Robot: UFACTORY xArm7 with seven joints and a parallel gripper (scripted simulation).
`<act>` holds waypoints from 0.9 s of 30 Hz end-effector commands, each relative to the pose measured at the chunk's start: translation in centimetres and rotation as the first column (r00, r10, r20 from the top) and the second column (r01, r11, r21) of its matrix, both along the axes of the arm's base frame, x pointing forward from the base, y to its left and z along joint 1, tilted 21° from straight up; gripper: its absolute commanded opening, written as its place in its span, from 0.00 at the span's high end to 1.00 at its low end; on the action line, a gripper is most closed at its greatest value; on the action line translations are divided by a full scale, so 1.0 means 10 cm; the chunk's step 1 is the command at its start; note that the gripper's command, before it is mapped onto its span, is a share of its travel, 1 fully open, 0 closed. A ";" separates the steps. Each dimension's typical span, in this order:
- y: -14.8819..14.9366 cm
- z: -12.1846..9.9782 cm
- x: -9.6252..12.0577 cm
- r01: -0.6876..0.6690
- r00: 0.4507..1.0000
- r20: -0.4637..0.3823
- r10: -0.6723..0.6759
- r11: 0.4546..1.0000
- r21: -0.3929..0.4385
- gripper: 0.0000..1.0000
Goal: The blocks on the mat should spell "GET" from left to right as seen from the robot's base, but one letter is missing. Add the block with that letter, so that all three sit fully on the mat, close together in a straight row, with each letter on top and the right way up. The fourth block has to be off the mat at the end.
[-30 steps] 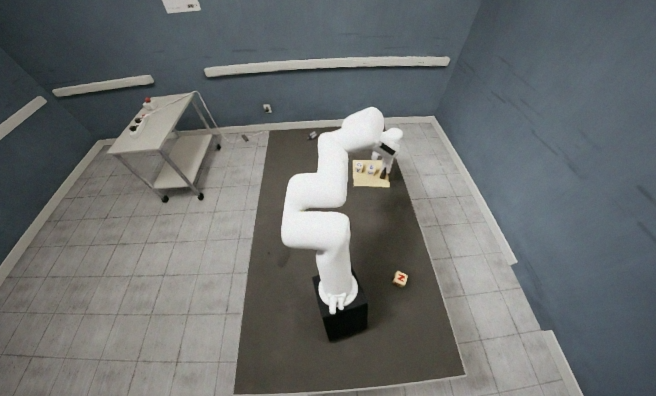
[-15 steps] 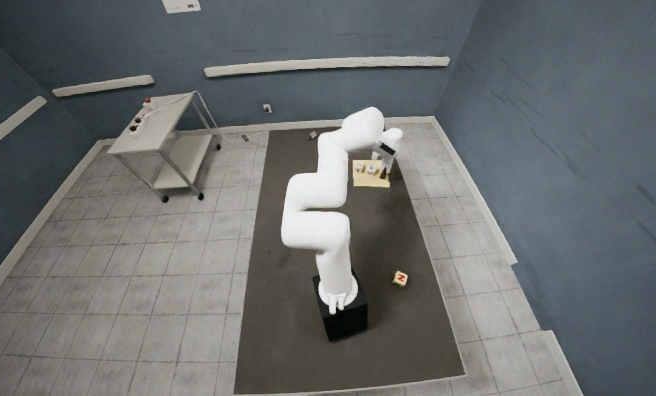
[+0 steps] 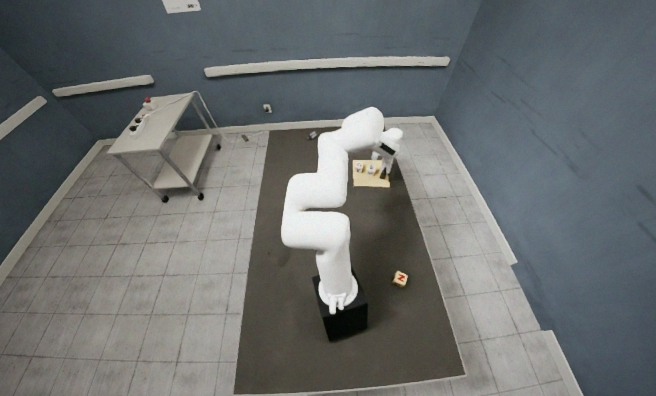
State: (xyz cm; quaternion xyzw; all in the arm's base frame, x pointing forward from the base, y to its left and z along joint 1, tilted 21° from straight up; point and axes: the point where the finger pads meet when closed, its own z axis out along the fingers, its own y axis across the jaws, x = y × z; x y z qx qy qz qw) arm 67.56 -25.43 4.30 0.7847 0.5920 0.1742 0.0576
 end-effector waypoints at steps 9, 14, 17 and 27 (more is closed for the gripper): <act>-0.02 0.03 0.01 0.001 1.000 0.004 -0.001 1.000 -0.003 0.39; -0.02 0.03 0.01 0.001 1.000 0.004 -0.001 1.000 -0.003 0.35; -0.02 0.03 0.01 0.001 1.000 0.004 -0.001 1.000 -0.003 0.35; -0.02 0.07 -0.01 0.001 1.000 0.004 -0.001 1.000 -0.003 0.35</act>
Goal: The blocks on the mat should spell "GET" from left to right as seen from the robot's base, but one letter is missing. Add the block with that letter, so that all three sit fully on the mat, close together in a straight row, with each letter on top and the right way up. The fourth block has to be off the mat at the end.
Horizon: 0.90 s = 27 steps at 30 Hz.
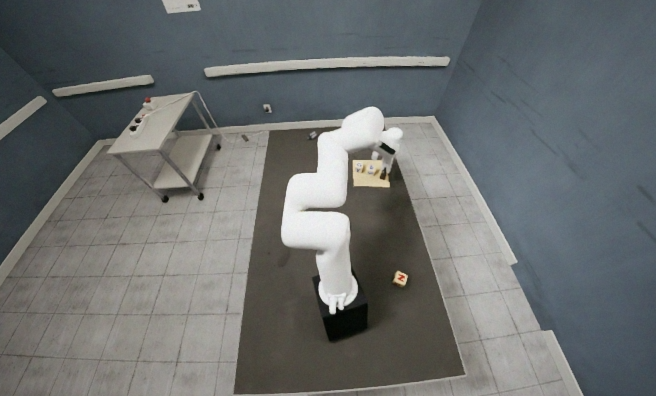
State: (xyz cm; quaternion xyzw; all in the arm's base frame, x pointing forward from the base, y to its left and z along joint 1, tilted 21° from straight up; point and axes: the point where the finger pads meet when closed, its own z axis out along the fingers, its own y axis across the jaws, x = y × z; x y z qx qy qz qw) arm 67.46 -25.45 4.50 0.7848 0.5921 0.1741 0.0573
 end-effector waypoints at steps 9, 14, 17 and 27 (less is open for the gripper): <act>-0.06 0.41 -0.13 0.001 1.000 0.005 -0.001 1.000 -0.003 0.35; -0.09 0.66 -0.22 0.001 1.000 0.005 -0.001 1.000 -0.003 0.35; -0.10 0.70 -0.24 0.001 1.000 0.005 -0.001 1.000 -0.003 0.35; -0.12 0.85 -0.29 0.001 1.000 0.005 -0.001 1.000 -0.003 0.00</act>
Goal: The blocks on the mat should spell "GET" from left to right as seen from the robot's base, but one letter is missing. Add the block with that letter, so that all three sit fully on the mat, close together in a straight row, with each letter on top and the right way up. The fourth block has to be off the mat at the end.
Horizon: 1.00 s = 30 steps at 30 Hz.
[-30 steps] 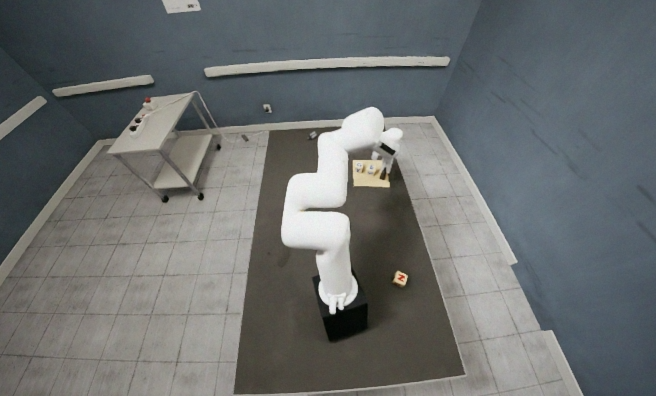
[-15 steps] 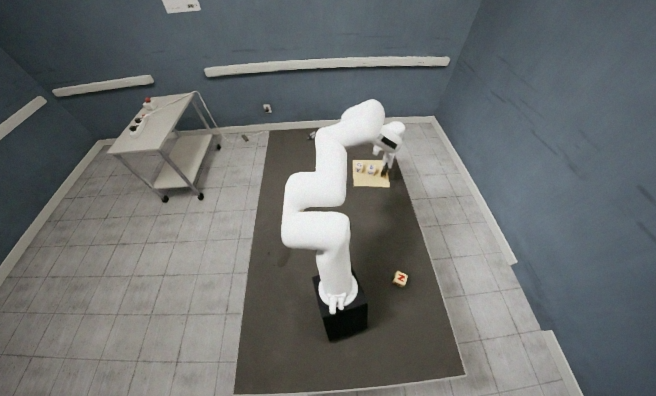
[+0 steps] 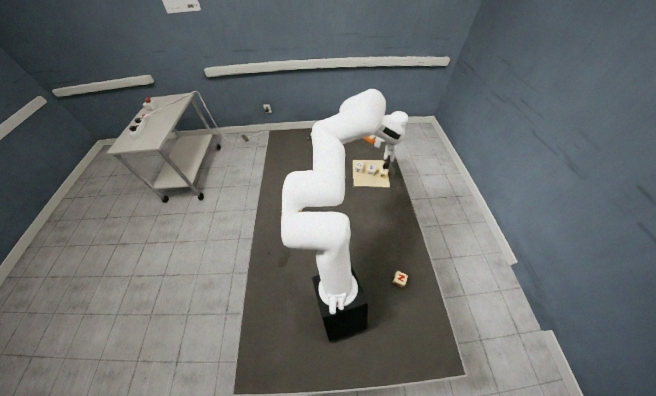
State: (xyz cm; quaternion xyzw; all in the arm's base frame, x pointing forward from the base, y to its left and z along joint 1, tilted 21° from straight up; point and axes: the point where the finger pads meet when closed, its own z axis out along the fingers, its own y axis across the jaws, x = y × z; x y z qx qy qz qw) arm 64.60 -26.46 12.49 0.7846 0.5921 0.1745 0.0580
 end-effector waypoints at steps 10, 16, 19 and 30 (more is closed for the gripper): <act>-0.01 0.05 -0.01 0.001 1.000 0.004 -0.001 1.000 -0.003 0.00; -0.01 0.05 -0.01 0.001 1.000 0.004 -0.001 1.000 -0.003 0.00; -0.01 0.05 -0.01 0.001 1.000 0.004 -0.001 1.000 -0.003 0.00; -0.03 0.17 -0.05 0.001 1.000 0.004 -0.001 1.000 -0.003 0.00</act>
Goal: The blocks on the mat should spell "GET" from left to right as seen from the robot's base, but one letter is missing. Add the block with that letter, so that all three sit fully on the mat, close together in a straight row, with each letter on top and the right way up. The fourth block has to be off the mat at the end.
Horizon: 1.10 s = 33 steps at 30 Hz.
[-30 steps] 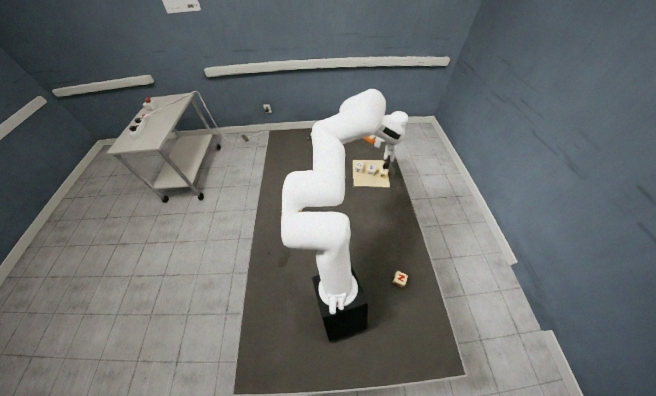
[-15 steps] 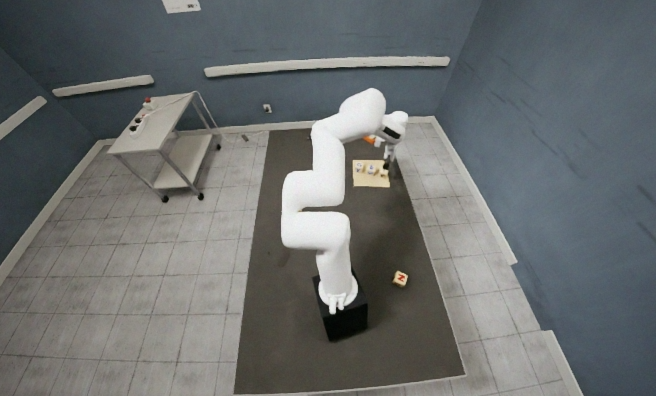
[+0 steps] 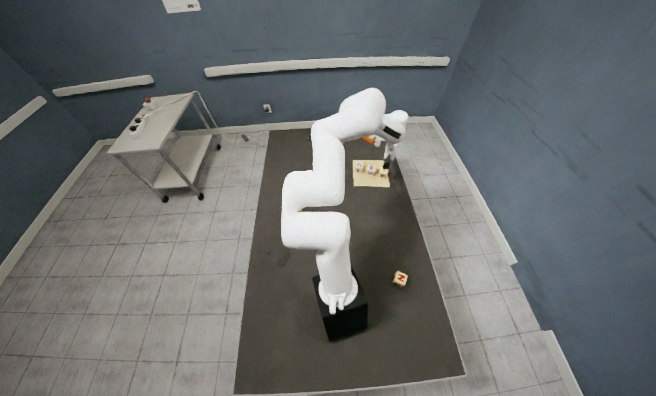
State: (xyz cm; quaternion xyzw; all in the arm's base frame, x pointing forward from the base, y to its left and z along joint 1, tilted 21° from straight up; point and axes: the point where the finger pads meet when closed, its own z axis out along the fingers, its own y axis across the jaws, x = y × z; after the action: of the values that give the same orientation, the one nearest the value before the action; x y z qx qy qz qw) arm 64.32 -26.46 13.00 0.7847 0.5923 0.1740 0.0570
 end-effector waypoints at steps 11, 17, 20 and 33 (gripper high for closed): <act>-0.08 0.51 -0.17 0.002 1.000 0.006 -0.002 1.000 -0.003 0.00; -0.10 0.73 -0.25 0.002 1.000 0.006 -0.002 1.000 -0.003 0.00; -0.11 0.77 -0.27 0.002 1.000 0.006 -0.002 1.000 -0.003 0.00; -0.11 0.78 -0.27 0.002 1.000 0.006 -0.002 1.000 -0.003 0.00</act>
State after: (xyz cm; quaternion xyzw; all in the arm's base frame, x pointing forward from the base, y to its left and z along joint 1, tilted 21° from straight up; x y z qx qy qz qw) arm 61.61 -27.38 20.45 0.7846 0.5923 0.1740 0.0573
